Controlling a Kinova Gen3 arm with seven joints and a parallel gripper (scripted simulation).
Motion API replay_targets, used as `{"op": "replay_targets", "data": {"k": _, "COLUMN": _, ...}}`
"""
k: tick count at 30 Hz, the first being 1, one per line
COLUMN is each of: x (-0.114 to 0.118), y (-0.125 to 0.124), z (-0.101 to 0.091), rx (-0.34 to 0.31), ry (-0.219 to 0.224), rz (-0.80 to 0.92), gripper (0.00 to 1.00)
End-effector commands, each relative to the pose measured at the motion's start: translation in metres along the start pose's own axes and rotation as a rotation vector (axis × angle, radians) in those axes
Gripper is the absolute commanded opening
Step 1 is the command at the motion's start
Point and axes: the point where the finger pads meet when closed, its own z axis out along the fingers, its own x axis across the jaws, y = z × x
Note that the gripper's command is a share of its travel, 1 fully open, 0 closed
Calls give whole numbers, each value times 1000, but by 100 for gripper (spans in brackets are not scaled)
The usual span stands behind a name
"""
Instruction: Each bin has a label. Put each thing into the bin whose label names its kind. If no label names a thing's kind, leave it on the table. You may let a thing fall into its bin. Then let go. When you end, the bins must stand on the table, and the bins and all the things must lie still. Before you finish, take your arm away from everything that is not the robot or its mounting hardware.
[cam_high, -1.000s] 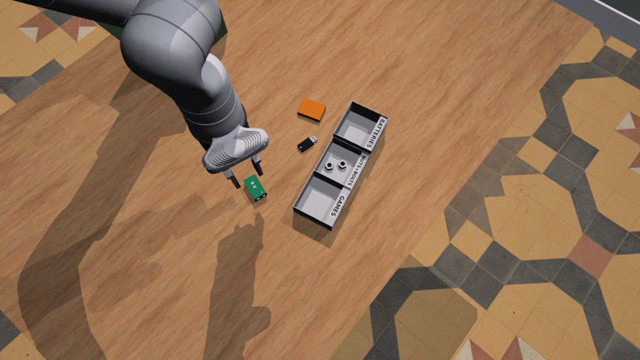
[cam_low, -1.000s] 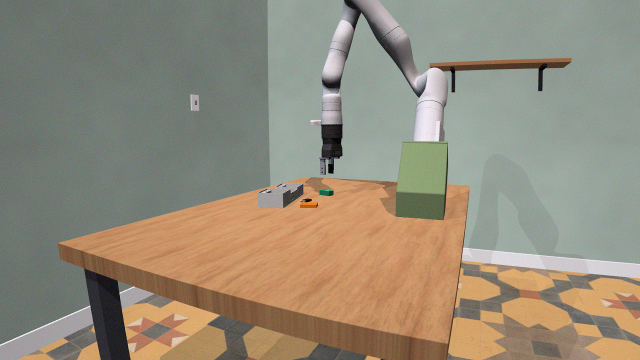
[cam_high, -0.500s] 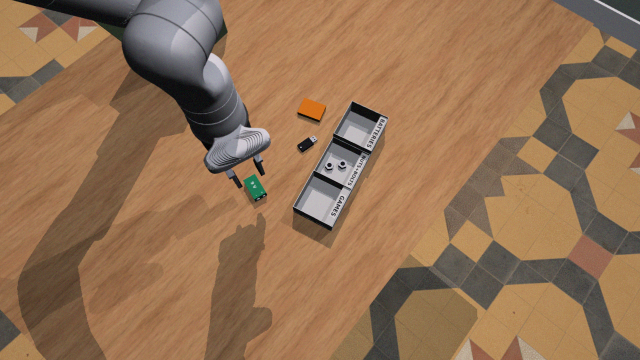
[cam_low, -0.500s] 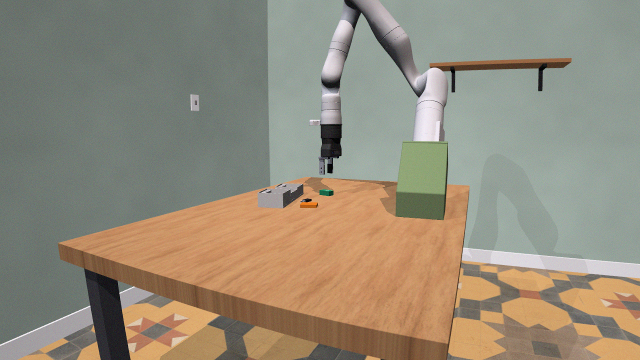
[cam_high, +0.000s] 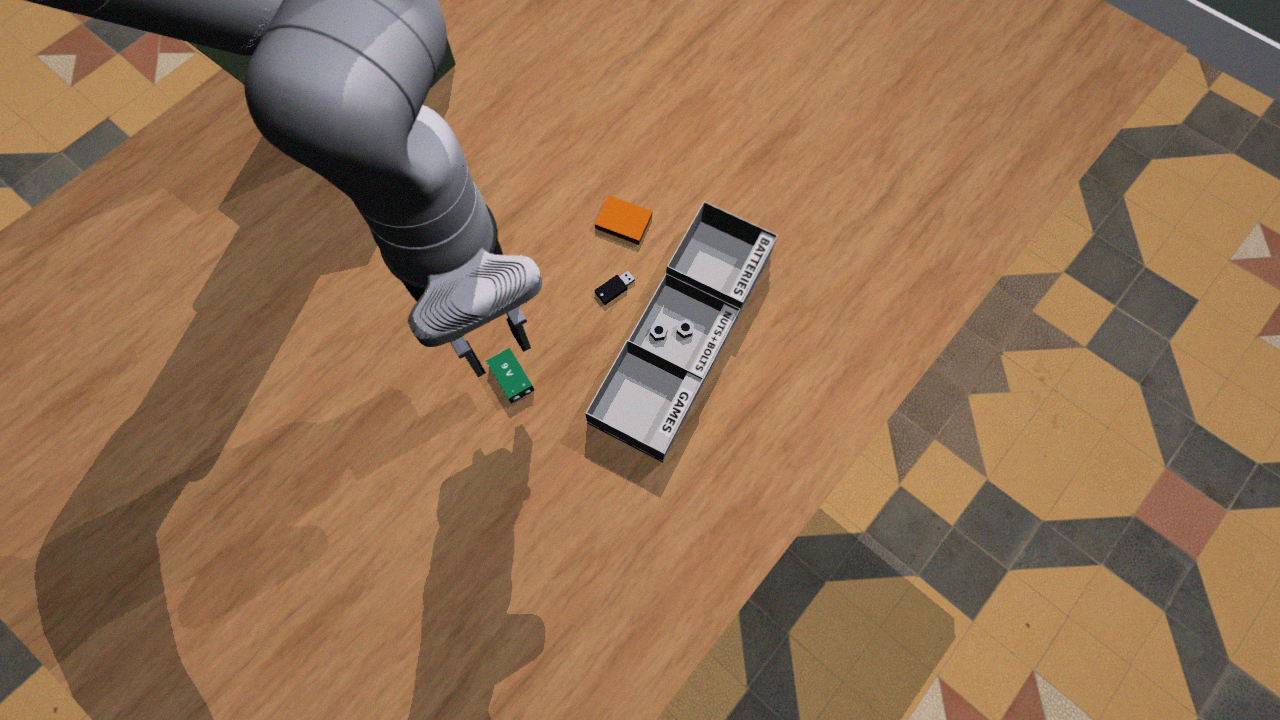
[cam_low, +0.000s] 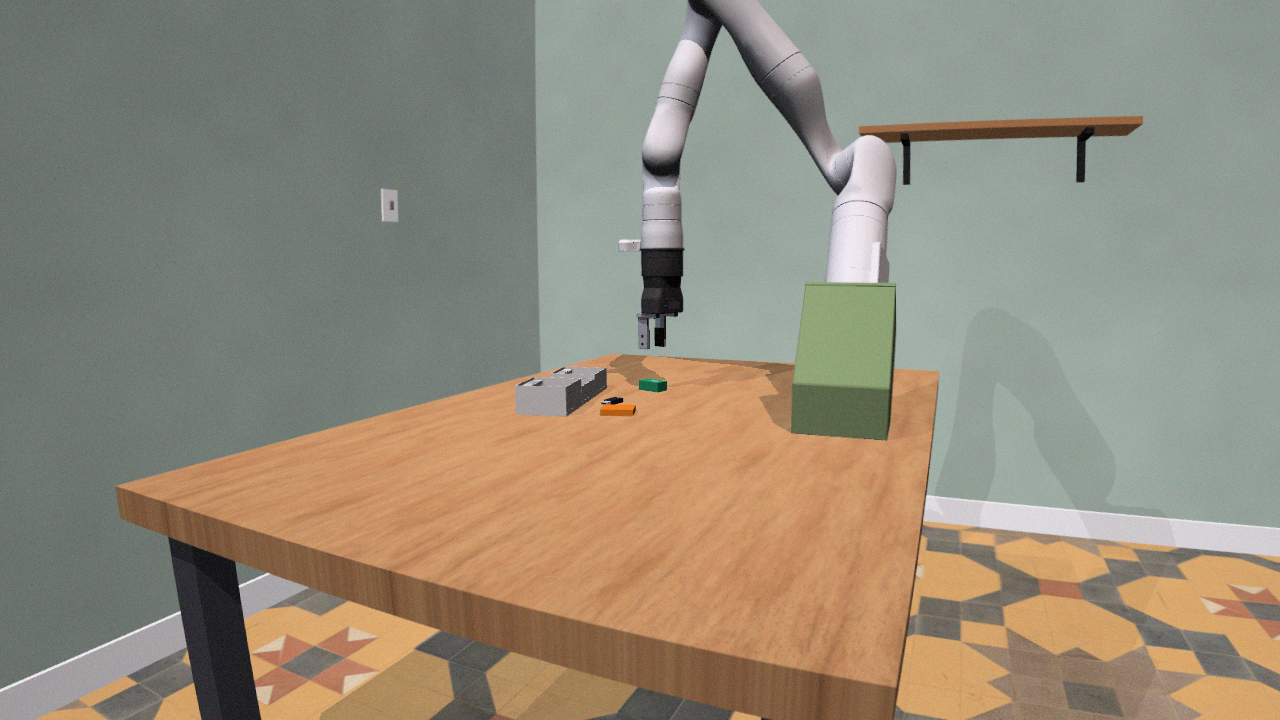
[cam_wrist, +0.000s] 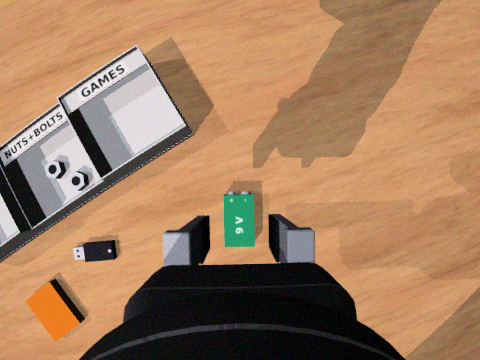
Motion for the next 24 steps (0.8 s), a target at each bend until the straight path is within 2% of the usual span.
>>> {"op": "replay_targets", "data": {"k": 1, "x": 0, "y": 0, "z": 0, "rx": 1, "ry": -1, "rz": 0, "gripper": 80}}
{"op": "replay_targets", "data": {"k": 5, "x": -1, "y": 0, "z": 0, "rx": 1, "ry": -1, "rz": 0, "gripper": 80}}
{"op": "replay_targets", "data": {"k": 8, "x": 0, "y": 0, "z": 12, "rx": 1, "ry": -1, "rz": 0, "gripper": 80}}
{"op": "replay_targets", "data": {"k": 10, "x": 0, "y": 0, "z": 12, "rx": 1, "ry": -1, "rz": 0, "gripper": 80}}
{"op": "replay_targets", "data": {"k": 24, "x": 6, "y": 3, "z": 65, "rx": 1, "ry": -1, "rz": 0, "gripper": 80}}
